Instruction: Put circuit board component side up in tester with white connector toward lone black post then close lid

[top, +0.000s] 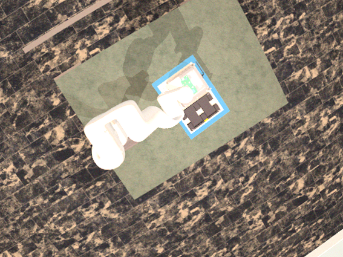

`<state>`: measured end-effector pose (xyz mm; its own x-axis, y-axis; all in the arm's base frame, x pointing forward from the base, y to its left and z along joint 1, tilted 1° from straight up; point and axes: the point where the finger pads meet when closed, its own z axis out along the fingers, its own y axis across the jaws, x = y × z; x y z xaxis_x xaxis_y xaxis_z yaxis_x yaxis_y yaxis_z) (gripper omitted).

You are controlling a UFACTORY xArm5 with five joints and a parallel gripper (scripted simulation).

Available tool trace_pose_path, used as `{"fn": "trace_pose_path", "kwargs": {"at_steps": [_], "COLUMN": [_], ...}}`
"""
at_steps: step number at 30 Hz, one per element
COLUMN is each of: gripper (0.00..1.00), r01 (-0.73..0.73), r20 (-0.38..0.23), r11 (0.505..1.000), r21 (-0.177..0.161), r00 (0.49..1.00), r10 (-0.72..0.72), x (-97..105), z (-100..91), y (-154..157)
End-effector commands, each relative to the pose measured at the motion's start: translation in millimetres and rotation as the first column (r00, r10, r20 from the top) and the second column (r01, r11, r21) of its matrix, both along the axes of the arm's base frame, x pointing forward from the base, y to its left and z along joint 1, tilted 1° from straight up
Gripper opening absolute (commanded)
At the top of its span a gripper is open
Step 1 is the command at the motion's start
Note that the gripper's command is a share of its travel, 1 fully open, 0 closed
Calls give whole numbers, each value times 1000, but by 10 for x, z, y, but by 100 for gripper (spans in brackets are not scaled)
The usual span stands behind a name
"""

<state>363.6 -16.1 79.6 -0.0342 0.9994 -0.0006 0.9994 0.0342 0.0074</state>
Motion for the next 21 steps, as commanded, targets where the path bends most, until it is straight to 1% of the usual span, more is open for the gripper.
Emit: {"fn": "trace_pose_path", "kwargs": {"at_steps": [1, 21], "gripper": [0, 0], "r01": [0, 0], "r20": [2, 2], "r11": [1000, 1000], "r21": [0, 0], "r00": [1000, 1000], "r10": [0, 0], "x": [8, 8], "z": [3, -27], "y": [0, 0]}}
